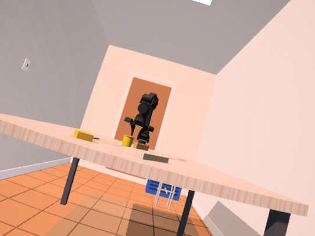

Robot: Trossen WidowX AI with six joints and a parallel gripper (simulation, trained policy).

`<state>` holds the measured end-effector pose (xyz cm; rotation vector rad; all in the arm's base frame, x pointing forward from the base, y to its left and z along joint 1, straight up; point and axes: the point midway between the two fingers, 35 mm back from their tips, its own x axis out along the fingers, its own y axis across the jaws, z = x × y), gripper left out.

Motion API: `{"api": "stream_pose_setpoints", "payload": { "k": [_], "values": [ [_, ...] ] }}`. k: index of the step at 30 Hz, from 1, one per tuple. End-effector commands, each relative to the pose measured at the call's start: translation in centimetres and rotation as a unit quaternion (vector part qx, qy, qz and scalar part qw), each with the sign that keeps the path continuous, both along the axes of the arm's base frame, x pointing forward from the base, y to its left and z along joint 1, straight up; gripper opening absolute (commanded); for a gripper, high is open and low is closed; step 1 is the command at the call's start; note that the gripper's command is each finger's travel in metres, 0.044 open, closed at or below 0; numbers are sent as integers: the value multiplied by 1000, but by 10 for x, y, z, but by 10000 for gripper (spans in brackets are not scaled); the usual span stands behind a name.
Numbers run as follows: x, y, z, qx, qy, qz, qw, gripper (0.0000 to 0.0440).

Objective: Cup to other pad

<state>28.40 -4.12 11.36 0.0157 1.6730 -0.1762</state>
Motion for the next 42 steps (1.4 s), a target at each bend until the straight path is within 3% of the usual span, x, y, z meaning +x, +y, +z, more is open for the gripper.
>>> {"api": "stream_pose_setpoints", "payload": {
  "k": [1,13,21,22,42],
  "values": [
    [-3,-5,-14,1,11,13,1000,190],
    [-9,-10,-52,21,32,81,996,188],
    [-9,-12,-59,28,38,141,989,6],
    [-8,-12,-59,28,38,147,988,0],
    [12,-3,-13,34,0,228,973,3]
  ]
}}
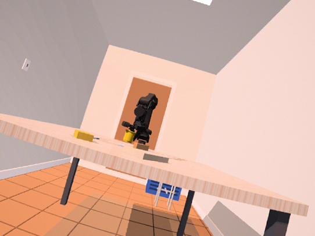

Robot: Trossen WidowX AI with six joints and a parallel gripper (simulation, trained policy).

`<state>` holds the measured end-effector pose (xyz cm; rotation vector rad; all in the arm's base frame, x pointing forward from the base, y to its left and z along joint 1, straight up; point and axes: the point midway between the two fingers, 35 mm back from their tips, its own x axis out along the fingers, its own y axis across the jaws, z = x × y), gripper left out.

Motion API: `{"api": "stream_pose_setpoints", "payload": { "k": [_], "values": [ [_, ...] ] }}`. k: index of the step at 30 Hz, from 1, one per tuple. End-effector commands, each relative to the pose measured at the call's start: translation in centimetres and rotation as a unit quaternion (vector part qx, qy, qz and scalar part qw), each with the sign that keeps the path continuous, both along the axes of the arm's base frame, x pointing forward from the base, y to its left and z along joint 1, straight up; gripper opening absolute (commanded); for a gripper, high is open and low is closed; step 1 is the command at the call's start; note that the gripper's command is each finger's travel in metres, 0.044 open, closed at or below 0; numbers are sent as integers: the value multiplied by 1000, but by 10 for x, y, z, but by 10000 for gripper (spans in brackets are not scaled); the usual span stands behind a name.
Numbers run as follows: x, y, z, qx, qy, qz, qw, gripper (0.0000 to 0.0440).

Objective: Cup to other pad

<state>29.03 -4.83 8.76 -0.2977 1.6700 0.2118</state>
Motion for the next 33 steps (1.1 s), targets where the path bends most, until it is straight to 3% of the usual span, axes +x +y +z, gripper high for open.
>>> {"api": "stream_pose_setpoints", "payload": {
  "k": [1,18,33],
  "values": [
    [7,6,16,3,-17,13,1000,3],
    [36,46,53,9,-72,51,996,0],
    [58,102,64,18,-120,83,989,0]
  ]
}}
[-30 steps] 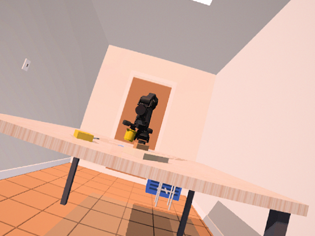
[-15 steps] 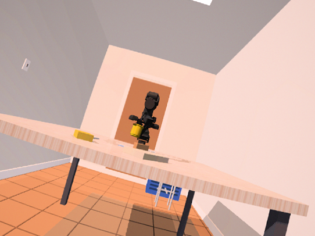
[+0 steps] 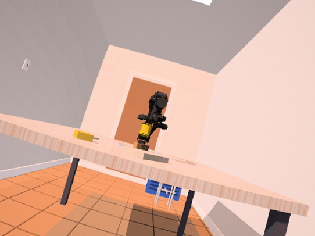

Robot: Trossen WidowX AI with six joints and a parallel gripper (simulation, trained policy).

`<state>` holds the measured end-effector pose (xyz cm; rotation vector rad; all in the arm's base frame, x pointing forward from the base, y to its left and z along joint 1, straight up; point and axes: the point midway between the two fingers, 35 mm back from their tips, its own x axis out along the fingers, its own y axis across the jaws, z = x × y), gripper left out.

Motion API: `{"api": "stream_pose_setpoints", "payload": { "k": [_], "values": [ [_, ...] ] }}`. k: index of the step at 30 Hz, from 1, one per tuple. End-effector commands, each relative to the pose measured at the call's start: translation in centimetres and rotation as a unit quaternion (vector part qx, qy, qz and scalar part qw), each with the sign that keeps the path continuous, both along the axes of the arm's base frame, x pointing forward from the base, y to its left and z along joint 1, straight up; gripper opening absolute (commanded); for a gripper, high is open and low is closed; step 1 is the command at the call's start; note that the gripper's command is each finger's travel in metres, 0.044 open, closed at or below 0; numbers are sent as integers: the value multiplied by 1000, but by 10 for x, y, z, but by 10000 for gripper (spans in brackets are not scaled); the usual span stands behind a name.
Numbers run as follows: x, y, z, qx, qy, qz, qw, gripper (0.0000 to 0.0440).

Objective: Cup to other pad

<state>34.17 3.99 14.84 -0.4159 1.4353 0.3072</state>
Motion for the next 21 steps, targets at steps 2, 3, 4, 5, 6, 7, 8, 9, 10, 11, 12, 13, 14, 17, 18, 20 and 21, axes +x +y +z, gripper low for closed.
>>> {"api": "stream_pose_setpoints", "payload": {
  "k": [2,3,4,5,6,7,8,9,10,11,12,13,14,17,18,20,21],
  "values": [
    [8,23,3,7,-19,10,1000,0],
    [9,27,3,8,-21,12,1000,0],
    [10,31,3,9,-24,14,1000,0],
    [11,35,2,10,-26,16,999,0],
    [11,40,2,11,-28,18,999,0],
    [12,44,1,12,-30,19,999,0],
    [13,49,0,13,-32,21,999,0],
    [13,53,-1,15,-34,23,999,0],
    [13,58,-1,16,-35,25,999,0],
    [14,62,-2,17,-37,26,999,0],
    [14,67,-4,18,-38,28,999,0],
    [14,71,-5,18,-39,29,999,0],
    [14,75,-6,19,-40,30,999,0],
    [13,87,-11,21,-43,33,998,0],
    [13,90,-13,21,-43,33,998,0],
    [13,95,-18,21,-44,33,998,0],
    [12,97,-21,21,-44,33,998,0]
  ]
}}
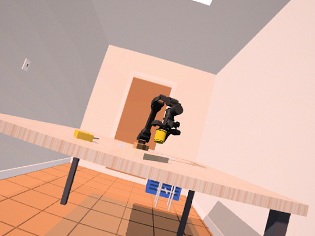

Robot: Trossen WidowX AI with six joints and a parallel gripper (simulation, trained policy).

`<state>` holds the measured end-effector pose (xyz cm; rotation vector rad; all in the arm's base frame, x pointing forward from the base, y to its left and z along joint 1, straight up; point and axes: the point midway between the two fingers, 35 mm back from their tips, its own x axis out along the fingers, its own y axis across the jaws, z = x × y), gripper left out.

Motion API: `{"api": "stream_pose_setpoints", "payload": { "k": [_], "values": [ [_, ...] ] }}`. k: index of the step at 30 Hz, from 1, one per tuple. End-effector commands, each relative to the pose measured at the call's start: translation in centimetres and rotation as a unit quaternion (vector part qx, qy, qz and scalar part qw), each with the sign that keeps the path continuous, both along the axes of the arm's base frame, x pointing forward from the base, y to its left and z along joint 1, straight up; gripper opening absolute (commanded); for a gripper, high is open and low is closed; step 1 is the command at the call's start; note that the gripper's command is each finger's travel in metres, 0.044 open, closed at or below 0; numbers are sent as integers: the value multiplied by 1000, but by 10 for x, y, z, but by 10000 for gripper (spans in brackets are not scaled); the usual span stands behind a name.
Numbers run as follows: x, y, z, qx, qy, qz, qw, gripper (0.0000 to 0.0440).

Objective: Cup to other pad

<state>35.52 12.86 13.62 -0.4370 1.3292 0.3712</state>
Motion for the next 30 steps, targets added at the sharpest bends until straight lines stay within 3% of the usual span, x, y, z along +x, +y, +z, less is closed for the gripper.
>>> {"api": "stream_pose_setpoints", "payload": {
  "k": [1,16,28,30],
  "values": [
    [-2,11,-11,-2,0,-1,1000,0],
    [-12,19,-56,-9,10,-18,1000,8],
    [-17,11,-76,-12,16,-38,999,80],
    [-14,12,-72,-5,9,-40,999,114]
  ]
}}
